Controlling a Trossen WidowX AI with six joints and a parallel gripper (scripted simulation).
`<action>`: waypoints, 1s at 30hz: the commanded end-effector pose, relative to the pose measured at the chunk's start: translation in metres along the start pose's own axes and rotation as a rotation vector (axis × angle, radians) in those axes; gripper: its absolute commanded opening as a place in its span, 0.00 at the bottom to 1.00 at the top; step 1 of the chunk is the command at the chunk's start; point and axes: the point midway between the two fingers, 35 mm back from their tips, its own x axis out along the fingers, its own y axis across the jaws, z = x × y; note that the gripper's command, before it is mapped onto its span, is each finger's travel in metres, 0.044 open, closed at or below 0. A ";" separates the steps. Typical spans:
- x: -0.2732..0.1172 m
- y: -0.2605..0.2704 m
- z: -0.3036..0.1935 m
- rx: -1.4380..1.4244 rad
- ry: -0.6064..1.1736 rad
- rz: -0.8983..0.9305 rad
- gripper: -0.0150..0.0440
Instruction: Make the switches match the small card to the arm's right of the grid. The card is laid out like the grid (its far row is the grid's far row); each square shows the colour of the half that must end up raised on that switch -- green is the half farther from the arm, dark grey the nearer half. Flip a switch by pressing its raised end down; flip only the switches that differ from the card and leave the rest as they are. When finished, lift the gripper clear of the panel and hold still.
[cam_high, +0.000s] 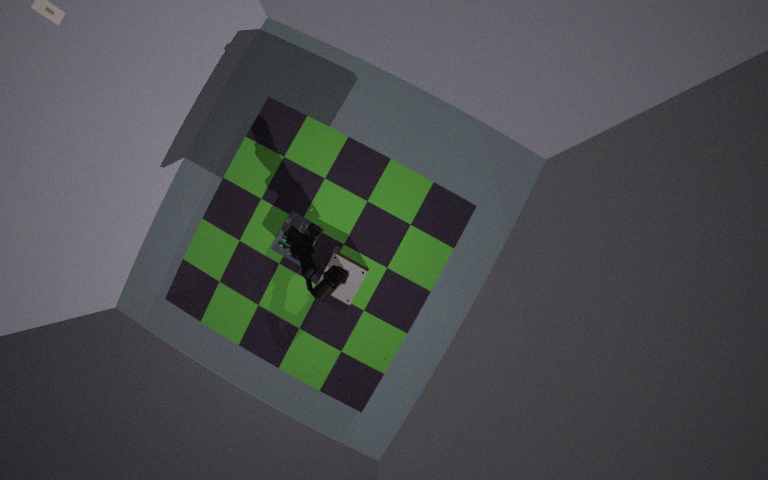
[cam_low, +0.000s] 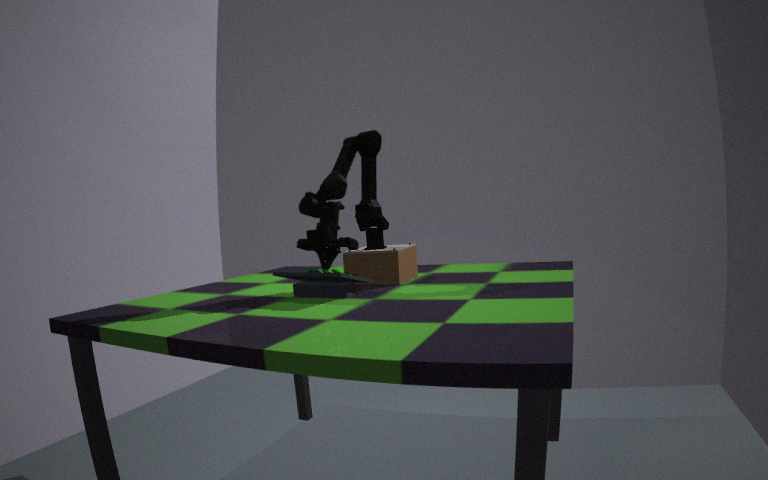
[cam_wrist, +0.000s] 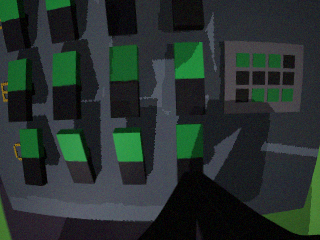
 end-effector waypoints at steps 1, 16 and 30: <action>0.000 0.000 0.000 0.002 -0.001 0.002 0.25; 0.001 0.000 0.000 0.002 -0.001 0.002 0.25; 0.003 0.000 0.000 0.002 -0.001 0.002 0.25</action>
